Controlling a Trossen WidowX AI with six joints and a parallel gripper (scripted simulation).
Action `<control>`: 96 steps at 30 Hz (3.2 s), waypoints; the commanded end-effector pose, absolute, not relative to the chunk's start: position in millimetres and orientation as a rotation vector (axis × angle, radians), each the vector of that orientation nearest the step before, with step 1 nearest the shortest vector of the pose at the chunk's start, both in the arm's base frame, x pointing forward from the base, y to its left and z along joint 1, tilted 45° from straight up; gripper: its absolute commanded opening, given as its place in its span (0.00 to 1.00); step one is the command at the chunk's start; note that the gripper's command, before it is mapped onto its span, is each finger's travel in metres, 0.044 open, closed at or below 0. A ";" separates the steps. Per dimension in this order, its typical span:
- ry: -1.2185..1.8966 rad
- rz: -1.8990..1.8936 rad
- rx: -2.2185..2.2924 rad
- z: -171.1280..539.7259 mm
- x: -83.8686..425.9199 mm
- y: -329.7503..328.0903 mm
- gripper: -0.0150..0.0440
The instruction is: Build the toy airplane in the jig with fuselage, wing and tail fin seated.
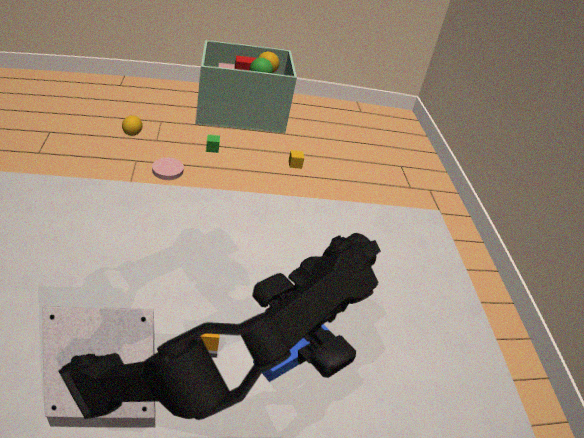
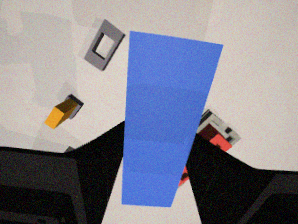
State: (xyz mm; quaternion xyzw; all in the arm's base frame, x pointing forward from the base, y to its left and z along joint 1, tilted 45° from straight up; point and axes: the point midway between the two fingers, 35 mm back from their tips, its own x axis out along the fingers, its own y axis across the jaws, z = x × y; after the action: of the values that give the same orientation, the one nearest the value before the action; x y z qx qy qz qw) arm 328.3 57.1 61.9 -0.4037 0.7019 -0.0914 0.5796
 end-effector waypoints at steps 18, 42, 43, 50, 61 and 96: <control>1.707 0.068 -1.204 96.7 302.2 4.4 0.25; 1.755 0.416 -1.504 123.9 256.1 -50.7 0.25; 1.756 0.431 -1.516 124.7 253.9 -52.7 0.25; 1.764 0.538 -1.601 129.4 237.9 -66.5 0.25; 1.770 0.654 -1.689 132.9 220.3 -79.9 0.34; 1.770 0.654 -1.689 113.1 220.7 -99.9 0.58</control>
State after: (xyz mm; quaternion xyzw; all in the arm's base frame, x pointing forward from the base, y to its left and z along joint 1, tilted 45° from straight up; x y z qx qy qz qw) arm 221.8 -96.5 116.4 -0.6352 0.6665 0.2446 0.3041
